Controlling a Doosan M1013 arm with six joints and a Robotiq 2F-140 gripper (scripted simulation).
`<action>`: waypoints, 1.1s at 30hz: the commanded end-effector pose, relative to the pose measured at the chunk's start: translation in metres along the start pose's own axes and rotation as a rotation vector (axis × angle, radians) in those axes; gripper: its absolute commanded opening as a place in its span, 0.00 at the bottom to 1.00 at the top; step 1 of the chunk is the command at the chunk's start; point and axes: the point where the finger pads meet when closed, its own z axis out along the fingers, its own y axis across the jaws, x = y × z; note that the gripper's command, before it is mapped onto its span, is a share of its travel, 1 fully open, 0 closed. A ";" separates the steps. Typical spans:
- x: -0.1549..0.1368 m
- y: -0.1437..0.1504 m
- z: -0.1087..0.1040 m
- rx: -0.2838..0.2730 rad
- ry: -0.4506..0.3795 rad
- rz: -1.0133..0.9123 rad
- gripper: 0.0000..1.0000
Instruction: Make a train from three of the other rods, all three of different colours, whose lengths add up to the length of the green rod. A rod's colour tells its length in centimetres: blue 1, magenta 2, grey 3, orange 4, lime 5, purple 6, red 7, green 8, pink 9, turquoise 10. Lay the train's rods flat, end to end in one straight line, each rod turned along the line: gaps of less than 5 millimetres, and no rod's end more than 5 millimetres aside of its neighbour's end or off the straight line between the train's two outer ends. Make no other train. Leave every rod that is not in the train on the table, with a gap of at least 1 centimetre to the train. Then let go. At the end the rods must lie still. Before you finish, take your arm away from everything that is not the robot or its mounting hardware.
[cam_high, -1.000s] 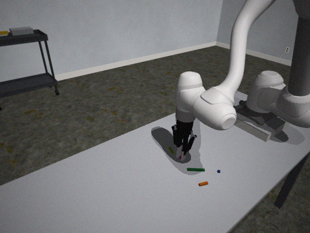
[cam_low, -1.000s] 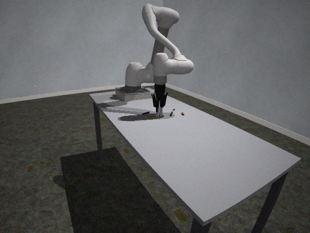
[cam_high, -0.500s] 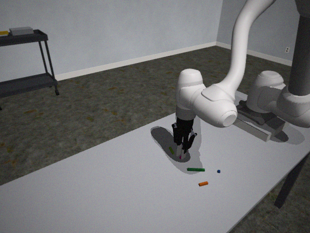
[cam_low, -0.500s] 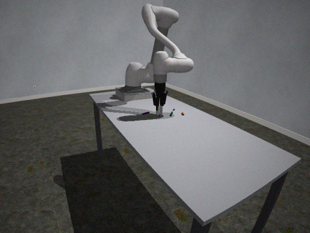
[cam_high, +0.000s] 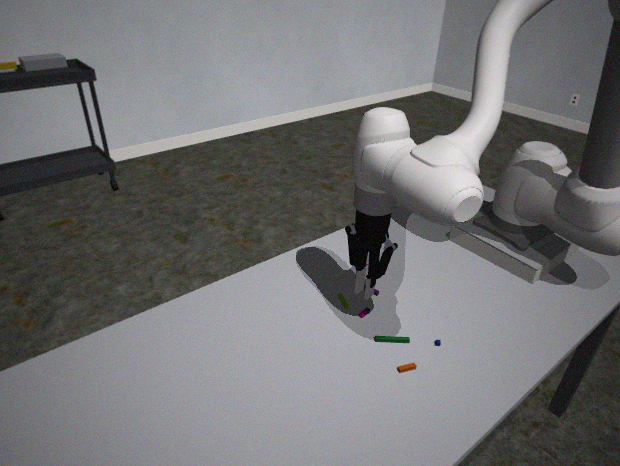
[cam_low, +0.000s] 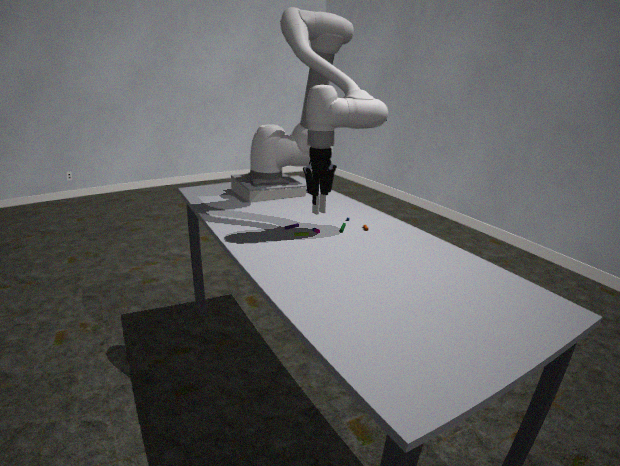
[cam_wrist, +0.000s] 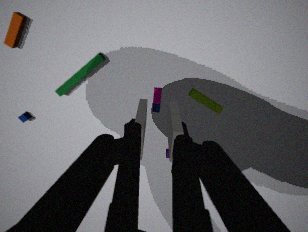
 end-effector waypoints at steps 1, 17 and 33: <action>0.000 0.000 -0.015 0.000 0.000 0.000 0.15; 0.000 0.000 -0.018 0.000 0.000 0.000 1.00; 0.000 0.005 -0.016 0.000 0.000 -0.088 1.00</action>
